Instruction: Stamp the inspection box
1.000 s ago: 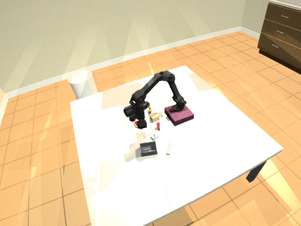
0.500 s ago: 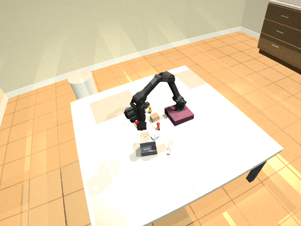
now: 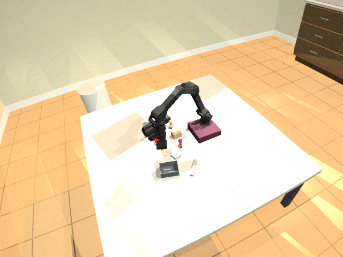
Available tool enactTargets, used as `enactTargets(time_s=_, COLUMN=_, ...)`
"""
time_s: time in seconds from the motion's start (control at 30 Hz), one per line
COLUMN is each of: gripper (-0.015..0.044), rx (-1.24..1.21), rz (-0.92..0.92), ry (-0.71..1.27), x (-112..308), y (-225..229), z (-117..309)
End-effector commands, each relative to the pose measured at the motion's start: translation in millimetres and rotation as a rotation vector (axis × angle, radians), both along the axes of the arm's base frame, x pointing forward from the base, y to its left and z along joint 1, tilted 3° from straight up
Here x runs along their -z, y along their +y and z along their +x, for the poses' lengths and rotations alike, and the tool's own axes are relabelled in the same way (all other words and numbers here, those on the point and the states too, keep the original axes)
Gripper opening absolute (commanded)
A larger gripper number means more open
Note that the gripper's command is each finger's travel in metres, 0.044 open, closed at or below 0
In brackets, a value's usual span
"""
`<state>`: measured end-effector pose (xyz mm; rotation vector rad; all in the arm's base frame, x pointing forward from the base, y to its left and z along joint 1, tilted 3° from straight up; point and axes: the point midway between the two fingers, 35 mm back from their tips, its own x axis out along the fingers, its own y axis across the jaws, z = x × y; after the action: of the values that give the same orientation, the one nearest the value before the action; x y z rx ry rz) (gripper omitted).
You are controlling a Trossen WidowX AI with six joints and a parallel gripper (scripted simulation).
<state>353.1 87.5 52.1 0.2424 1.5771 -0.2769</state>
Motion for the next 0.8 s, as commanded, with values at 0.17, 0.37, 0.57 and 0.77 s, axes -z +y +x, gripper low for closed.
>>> enactTargets(time_s=0.17, gripper=0.0000, rx=0.004, rz=-0.001, ry=0.001, x=7.3, y=0.3, z=0.1)
enactTargets(time_s=0.37, gripper=0.0000, rx=0.004, rz=-0.001, ry=0.001, x=11.3, y=0.3, z=0.1)
enactTargets(time_s=0.57, gripper=0.0000, rx=0.004, rz=-0.002, ry=0.001, x=15.3, y=0.3, z=0.1)
enactTargets(time_s=0.77, gripper=0.0000, rx=0.004, rz=-0.002, ry=0.001, x=19.2, y=0.4, z=0.0)
